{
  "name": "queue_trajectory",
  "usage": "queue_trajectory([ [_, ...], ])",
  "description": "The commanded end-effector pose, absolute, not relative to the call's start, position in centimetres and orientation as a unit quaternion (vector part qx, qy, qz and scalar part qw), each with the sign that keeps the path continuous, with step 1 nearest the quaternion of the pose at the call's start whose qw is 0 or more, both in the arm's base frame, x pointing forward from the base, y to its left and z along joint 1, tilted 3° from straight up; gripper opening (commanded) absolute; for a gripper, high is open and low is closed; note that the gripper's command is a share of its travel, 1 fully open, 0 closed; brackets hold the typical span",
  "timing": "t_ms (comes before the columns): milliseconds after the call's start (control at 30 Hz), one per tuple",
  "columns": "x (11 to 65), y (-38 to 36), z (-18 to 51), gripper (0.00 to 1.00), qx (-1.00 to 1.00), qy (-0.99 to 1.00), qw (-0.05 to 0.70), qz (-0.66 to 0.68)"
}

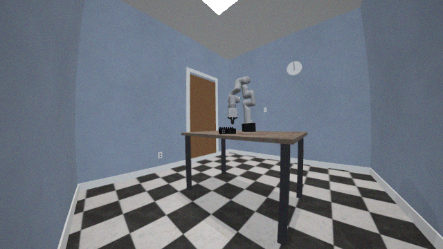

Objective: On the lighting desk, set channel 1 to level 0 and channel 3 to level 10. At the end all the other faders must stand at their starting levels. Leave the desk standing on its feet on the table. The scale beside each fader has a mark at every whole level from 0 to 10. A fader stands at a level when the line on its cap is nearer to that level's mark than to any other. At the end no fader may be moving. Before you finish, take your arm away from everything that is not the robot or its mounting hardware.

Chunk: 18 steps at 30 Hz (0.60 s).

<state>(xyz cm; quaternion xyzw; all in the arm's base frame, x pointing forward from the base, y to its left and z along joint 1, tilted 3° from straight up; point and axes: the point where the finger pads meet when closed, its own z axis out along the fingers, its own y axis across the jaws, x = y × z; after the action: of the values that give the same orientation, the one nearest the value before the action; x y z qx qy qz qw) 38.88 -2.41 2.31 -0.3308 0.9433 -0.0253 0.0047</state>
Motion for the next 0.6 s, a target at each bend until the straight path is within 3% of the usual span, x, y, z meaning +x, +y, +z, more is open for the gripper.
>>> queue_trajectory([
  [0,39.0,-2.5,2.4,0.00,-0.318,0.948,0.007,-0.026],
  [567,38.9,-3.8,2.4,0.00,-0.022,0.999,0.015,-0.020],
])
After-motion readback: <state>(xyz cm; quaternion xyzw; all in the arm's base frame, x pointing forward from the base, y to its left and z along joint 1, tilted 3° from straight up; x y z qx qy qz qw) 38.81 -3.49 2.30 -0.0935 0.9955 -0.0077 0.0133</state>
